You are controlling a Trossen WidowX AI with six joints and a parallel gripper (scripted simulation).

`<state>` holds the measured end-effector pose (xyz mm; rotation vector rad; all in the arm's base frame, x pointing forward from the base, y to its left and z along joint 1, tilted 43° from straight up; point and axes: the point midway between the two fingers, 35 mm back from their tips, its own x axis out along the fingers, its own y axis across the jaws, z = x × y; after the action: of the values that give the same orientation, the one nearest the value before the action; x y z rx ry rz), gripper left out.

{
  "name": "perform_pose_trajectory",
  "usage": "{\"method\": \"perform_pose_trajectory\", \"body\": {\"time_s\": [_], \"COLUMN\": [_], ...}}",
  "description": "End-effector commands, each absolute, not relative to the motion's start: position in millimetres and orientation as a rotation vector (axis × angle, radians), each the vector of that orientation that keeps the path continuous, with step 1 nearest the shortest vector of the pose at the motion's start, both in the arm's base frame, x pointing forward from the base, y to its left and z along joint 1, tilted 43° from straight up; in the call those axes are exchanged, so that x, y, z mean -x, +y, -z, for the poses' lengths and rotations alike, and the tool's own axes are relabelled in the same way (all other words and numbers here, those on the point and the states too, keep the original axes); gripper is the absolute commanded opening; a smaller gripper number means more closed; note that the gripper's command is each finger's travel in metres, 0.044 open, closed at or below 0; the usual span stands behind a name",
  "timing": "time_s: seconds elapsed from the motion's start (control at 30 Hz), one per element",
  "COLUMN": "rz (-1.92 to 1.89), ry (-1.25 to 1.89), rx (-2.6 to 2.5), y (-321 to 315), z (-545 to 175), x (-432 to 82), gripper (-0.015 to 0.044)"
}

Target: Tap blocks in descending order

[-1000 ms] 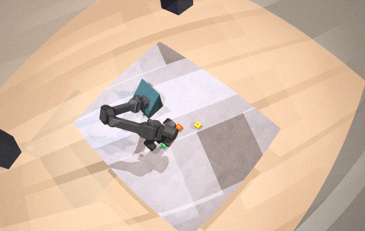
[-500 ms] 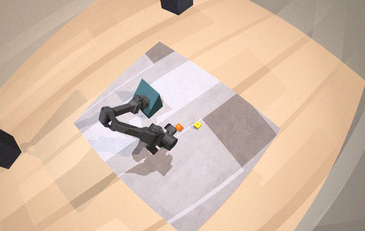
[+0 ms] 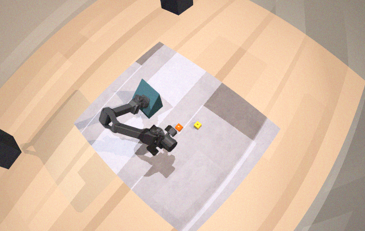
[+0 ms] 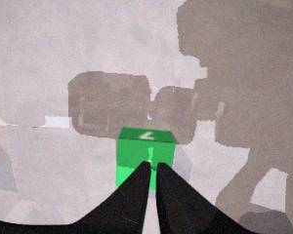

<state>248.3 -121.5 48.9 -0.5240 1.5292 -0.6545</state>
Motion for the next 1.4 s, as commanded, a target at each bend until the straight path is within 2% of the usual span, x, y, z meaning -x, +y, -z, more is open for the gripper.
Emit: {"method": "perform_pose_trajectory", "body": {"time_s": [0.0, 0.57, 0.77, 1.03, 1.37], "rz": [0.655, 0.653, 0.650, 0.651, 0.645], "ry": [1.541, 1.541, 1.543, 1.543, 1.544], "rx": [0.534, 0.532, 0.530, 0.531, 0.525], "y": [-126.5, -104.2, -52.4, -50.7, 49.2], "z": [-42.3, -65.6, -120.2, -122.3, -30.6], "x": [-244.4, -247.4, -253.3, -253.1, -252.0], "gripper": [0.0020, 0.0020, 0.0020, 0.0020, 0.0020]}}
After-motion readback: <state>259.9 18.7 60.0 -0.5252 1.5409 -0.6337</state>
